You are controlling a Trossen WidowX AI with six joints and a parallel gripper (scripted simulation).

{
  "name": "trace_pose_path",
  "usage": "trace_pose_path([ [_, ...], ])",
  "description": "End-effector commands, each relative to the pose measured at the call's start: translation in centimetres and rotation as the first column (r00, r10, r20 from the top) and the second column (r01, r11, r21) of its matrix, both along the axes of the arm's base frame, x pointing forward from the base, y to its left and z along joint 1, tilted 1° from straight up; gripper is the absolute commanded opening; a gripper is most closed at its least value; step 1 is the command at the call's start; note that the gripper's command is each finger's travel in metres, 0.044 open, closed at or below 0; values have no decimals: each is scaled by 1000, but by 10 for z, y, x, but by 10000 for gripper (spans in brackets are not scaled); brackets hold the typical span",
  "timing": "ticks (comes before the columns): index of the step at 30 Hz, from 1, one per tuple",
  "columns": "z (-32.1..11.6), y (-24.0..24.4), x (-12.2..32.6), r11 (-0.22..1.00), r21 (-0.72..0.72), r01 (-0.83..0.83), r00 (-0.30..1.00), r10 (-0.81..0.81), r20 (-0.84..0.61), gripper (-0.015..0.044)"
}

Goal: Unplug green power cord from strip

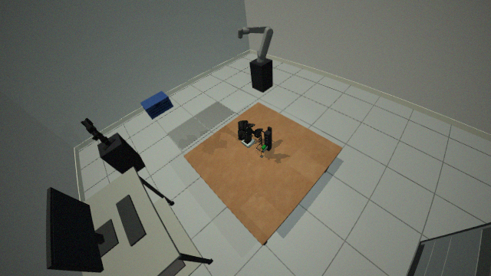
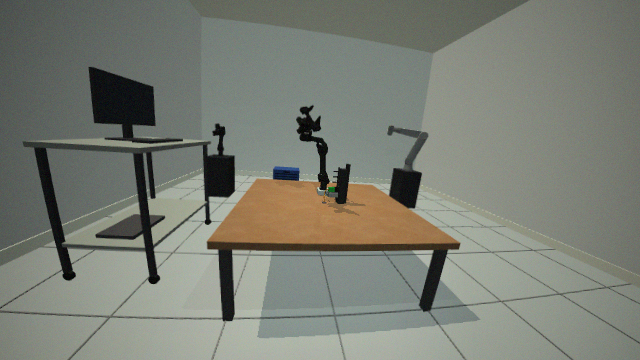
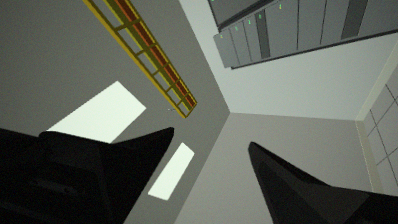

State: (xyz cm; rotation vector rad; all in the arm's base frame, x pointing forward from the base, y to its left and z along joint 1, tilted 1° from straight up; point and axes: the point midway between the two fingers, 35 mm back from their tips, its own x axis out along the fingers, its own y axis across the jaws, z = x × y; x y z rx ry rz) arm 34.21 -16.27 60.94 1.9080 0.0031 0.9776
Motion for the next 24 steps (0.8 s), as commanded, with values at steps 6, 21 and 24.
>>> trace_pose_path([
  [6,-25,-11,38,989,115,90,990,-77,-118,243],
  [21,-189,4,118,925,46,378,706,-255,-661,160],
  [24,-222,14,119,922,-21,387,618,-276,-737,160],
])
